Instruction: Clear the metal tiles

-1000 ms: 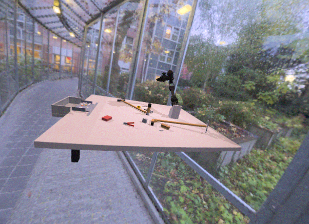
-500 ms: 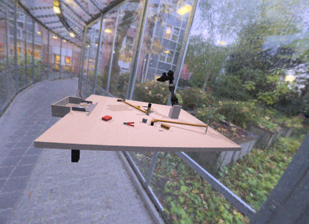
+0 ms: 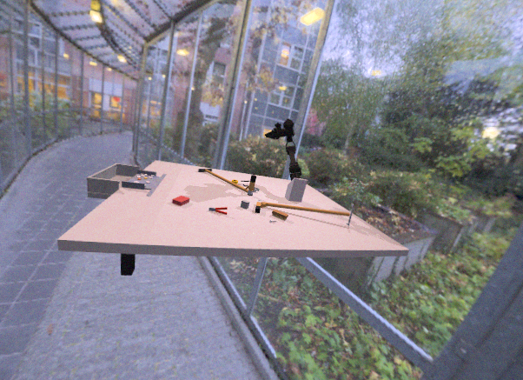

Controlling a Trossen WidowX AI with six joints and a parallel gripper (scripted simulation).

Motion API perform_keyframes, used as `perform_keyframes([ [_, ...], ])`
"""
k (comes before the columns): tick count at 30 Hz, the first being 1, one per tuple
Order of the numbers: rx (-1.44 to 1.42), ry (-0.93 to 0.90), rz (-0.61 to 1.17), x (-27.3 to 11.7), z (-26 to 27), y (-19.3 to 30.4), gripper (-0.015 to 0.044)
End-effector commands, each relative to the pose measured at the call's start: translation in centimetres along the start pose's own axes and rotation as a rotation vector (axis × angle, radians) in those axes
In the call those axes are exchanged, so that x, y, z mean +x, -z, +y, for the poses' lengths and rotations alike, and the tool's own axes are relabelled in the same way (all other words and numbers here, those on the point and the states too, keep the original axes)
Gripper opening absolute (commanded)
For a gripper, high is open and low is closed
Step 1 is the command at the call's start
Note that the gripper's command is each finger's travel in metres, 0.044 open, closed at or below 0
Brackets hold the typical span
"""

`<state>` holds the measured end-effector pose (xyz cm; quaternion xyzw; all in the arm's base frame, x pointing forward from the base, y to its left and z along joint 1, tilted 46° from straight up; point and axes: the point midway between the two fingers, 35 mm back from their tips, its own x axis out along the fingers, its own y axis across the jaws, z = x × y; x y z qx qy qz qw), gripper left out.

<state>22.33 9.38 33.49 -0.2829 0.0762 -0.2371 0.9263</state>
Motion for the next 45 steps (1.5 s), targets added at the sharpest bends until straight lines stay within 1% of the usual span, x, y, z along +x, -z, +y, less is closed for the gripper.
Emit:
perform_keyframes([
  [1, 0.033, -0.016, 0.048, 0.2, 1.1, 0.4, 0.044],
  [23, 0.396, -0.21, 0.488, 1.8, 13.8, 3.0, 0.044],
  [45, 0.77, -0.477, 0.822, 3.7, 27.4, 2.6, 0.044],
])
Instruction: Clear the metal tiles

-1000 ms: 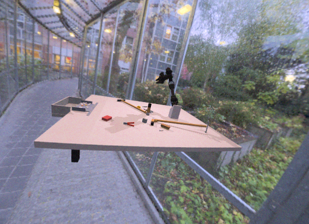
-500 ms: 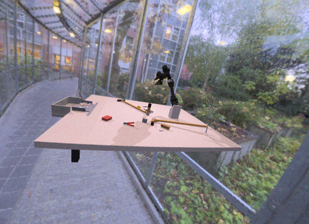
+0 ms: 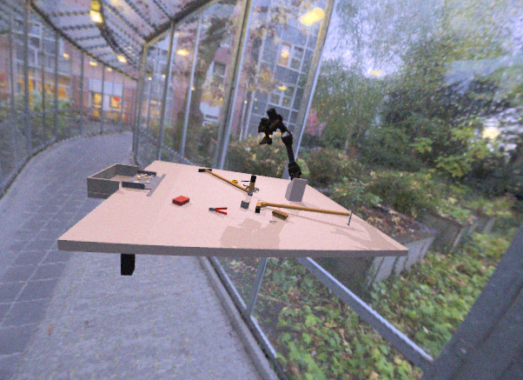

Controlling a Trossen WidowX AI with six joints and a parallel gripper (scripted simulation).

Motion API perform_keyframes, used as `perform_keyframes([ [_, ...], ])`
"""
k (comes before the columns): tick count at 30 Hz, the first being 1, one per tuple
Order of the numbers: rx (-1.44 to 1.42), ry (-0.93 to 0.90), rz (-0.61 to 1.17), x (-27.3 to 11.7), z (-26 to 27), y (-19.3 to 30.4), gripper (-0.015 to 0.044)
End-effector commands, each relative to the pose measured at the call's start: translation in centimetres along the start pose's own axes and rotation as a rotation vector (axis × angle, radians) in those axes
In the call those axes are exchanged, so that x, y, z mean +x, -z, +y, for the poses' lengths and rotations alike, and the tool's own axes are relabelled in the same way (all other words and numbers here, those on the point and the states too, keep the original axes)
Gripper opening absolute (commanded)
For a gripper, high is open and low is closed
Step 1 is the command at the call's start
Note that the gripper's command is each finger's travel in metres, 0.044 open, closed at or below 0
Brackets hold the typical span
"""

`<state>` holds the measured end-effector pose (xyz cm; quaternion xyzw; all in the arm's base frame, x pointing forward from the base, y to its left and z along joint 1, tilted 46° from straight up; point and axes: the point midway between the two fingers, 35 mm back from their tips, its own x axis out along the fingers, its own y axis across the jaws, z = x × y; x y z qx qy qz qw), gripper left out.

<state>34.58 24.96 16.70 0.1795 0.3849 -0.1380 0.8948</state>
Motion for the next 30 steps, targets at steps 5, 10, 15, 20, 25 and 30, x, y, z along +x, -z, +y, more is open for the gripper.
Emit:
perform_keyframes([
  [5, 0.113, -0.119, 0.118, 3.1, 3.6, 0.9, 0.044],
  [10, 0.173, -0.199, 0.188, 4.8, 5.8, 1.3, 0.044],
  [15, 0.227, -0.282, 0.255, 6.5, 7.9, 1.6, 0.044],
  [20, 0.274, -0.368, 0.32, 8.1, 9.8, 1.7, 0.044],
  [25, 0.314, -0.457, 0.382, 9.5, 11.5, 1.7, 0.044],
  [30, 0.346, -0.547, 0.442, 10.8, 13.0, 1.6, 0.044],
])
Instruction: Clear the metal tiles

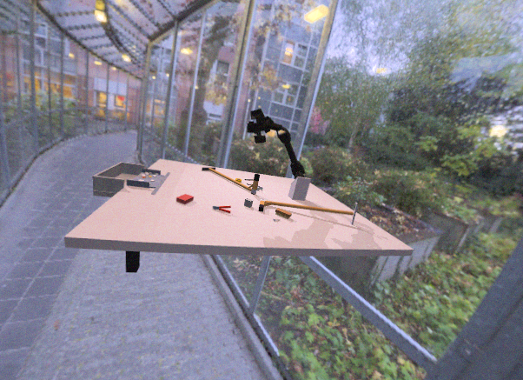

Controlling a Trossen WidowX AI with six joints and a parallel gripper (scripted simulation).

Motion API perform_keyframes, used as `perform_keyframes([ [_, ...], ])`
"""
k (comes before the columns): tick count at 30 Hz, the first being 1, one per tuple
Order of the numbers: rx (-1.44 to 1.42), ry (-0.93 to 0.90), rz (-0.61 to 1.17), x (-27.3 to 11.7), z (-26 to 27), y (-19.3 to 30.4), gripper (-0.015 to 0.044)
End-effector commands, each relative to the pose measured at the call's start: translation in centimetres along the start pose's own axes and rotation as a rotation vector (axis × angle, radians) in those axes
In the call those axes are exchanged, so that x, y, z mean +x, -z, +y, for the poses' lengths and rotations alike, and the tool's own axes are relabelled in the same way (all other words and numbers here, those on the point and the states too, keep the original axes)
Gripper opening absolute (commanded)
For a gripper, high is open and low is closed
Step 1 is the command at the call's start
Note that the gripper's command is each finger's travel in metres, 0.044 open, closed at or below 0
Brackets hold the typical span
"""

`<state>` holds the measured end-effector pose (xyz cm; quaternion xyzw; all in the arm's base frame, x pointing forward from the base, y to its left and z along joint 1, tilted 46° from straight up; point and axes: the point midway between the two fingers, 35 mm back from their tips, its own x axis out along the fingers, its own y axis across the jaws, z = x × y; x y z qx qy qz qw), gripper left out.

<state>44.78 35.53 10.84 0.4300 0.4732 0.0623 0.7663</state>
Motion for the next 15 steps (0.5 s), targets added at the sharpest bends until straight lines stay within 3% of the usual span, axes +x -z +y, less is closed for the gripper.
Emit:
perform_keyframes([
  [1, 0.027, -0.068, 0.052, 1.4, 0.6, -0.4, 0.044],
  [15, 0.062, -0.304, 0.236, 5.1, 1.8, -1.9, 0.044],
])
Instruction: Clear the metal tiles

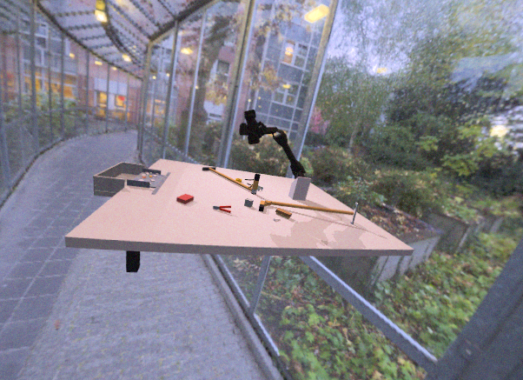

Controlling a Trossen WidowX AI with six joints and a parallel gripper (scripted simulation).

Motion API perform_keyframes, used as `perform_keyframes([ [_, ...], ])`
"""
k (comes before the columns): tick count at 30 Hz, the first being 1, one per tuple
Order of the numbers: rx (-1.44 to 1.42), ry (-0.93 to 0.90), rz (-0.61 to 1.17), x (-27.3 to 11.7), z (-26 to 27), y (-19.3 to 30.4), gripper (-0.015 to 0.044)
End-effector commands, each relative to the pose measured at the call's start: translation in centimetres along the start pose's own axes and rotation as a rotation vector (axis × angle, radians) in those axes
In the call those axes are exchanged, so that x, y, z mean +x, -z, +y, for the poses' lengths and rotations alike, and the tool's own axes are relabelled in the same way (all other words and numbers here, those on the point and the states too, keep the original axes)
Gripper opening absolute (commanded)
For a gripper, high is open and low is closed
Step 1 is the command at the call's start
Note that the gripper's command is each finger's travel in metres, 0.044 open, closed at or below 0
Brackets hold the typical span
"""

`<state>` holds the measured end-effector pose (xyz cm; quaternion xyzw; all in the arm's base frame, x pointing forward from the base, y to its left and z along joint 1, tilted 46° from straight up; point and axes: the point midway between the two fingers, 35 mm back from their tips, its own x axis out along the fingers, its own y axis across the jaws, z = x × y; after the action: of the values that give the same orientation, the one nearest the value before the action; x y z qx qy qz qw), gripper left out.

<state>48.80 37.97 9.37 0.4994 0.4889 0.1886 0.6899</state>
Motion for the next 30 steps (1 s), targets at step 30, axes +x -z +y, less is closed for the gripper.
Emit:
perform_keyframes([
  [30, -0.125, -0.441, 0.454, 1.1, -4.9, -3.9, 0.044],
])
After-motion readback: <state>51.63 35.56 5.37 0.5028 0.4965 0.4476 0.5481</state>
